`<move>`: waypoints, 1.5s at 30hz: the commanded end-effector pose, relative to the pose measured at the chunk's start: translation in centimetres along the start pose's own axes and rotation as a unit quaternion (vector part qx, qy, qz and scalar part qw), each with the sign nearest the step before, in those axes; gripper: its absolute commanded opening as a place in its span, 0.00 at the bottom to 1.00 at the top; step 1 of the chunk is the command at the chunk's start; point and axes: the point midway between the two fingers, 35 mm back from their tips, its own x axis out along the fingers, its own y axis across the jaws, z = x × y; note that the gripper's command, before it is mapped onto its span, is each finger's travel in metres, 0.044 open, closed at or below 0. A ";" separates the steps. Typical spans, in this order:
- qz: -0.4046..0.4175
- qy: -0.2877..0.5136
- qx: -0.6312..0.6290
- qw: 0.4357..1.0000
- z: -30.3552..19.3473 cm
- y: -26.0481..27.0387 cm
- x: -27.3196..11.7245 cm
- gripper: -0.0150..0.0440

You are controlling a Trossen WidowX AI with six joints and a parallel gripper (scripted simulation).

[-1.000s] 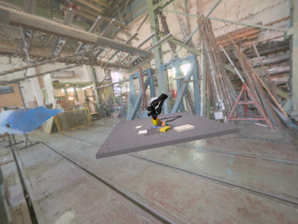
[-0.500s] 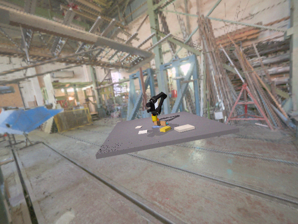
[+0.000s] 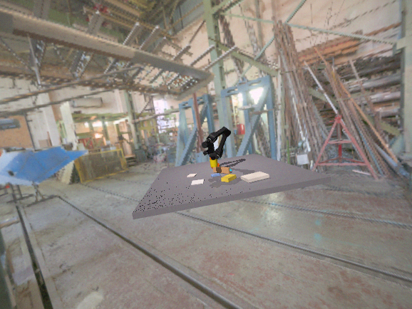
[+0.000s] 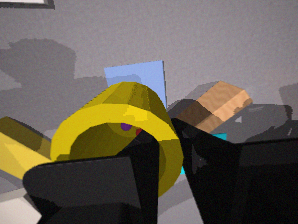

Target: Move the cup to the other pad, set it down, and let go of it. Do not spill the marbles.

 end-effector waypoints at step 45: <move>-0.001 -0.001 -0.002 1.000 -6.0 -4.7 0.0 0.25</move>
